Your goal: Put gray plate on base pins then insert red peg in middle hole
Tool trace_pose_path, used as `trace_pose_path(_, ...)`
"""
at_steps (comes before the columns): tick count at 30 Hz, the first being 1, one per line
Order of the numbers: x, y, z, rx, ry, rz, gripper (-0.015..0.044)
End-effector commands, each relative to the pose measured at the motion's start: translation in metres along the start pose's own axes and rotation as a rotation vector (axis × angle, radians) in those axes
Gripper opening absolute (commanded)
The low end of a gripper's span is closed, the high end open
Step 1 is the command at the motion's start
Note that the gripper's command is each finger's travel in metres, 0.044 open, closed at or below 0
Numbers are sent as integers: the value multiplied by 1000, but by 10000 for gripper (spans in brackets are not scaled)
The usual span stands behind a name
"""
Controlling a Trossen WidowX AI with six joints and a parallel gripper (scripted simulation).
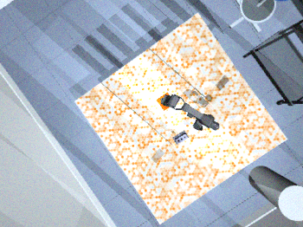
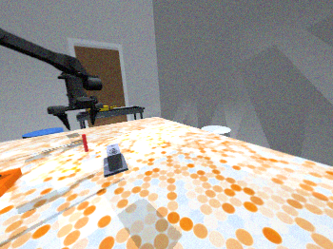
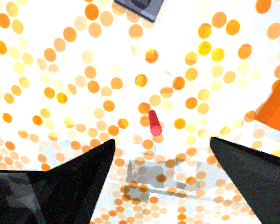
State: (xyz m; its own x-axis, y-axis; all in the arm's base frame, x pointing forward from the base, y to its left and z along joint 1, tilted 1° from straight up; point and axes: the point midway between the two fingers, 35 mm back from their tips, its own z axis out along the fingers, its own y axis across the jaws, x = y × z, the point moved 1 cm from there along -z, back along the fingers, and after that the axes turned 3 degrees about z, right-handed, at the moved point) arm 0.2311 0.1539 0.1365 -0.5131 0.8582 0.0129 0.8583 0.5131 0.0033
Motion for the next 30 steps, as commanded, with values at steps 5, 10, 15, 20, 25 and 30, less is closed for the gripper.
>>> trace_pose_path(5,2,1,18,-9,4,7,440)
trace_pose_path(10,2,1,23,-9,4,7,440)
trace_pose_path(15,2,2,32,-9,4,7,440)
trace_pose_path(20,3,2,40,-9,4,7,440)
trace_pose_path(25,3,2,48,-9,4,7,440)
trace_pose_path(30,3,2,56,-9,4,7,440)
